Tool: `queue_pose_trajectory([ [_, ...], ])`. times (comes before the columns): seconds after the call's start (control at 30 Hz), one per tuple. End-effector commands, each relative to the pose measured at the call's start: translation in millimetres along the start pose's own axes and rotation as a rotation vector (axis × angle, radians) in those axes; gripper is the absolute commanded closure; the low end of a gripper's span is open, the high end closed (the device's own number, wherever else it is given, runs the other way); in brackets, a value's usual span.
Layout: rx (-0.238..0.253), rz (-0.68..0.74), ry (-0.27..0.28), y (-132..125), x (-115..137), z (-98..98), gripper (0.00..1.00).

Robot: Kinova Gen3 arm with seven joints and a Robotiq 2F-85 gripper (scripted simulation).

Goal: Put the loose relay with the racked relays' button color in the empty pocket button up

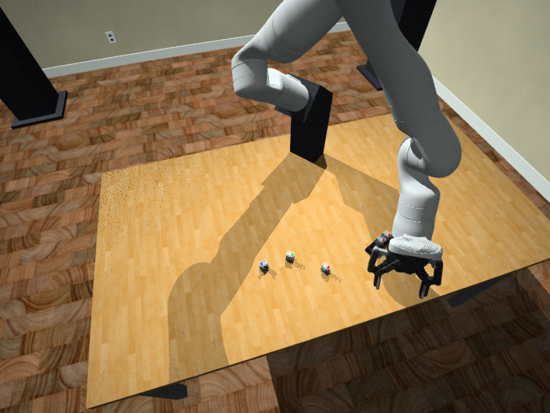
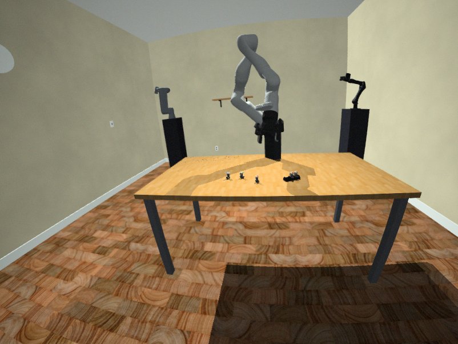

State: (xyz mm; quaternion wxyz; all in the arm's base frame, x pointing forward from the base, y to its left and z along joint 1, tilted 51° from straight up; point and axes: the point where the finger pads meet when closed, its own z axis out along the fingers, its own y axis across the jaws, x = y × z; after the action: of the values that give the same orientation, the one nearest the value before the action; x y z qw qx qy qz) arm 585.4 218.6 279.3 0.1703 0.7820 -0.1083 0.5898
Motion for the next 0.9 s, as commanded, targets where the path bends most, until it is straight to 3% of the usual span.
queue_pose_trajectory([
  [0.0, -0.002, -0.004, -0.007, -3, -10, 3.0, 0.00],
  [0.17, -0.002, -0.004, -0.007, -3, -10, 3.0, 0.00],
  [0.2, -0.006, 0.027, -0.031, -7, -30, 6.6, 0.00],
  [0.43, -0.006, 0.027, -0.031, -7, -30, 6.6, 0.00],
  [0.47, -0.012, 0.057, -0.055, -11, -50, 10.0, 0.00],
  [0.7, -0.012, 0.057, -0.055, -11, -50, 10.0, 0.00],
  [0.73, -0.019, 0.087, -0.078, -14, -69, 13.1, 0.00],
  [0.87, -0.019, 0.087, -0.078, -14, -69, 13.1, 0.00],
])
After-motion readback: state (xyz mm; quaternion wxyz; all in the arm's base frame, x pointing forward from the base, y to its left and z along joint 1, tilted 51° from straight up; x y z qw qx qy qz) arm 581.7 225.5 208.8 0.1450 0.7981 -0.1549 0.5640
